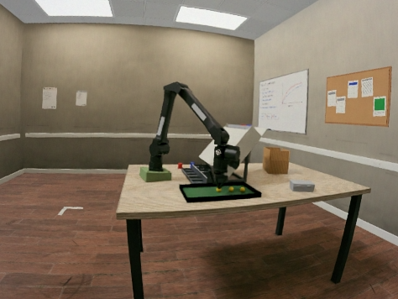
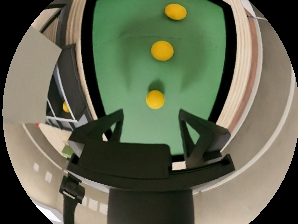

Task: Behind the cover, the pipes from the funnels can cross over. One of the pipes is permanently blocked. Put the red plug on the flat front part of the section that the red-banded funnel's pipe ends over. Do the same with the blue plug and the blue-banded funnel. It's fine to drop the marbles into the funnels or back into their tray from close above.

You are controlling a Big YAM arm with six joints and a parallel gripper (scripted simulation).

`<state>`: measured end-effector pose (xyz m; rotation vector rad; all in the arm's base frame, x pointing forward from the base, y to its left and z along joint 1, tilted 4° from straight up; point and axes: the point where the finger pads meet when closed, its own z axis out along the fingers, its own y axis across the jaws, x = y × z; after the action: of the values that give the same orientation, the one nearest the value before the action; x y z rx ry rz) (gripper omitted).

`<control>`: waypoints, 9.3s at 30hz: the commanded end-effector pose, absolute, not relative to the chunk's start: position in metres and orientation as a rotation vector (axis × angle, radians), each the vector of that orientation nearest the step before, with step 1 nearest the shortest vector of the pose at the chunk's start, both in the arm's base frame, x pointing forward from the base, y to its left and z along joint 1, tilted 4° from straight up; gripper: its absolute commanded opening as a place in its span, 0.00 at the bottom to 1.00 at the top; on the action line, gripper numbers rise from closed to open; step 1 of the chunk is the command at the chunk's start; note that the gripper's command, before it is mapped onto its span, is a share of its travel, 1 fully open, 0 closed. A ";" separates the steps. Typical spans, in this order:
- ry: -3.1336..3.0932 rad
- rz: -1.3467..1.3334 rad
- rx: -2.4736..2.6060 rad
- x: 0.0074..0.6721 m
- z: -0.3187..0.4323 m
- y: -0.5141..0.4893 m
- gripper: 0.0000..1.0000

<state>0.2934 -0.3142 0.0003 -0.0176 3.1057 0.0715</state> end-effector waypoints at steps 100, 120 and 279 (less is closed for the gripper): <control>3.076 0.020 -0.014 0.314 -0.018 -0.321 0.80; 3.064 0.005 -0.015 0.318 -0.015 -0.322 0.80; 3.064 0.003 -0.018 0.300 0.127 -0.324 0.00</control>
<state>0.2972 -0.3114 0.1150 -0.0193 3.0836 0.0319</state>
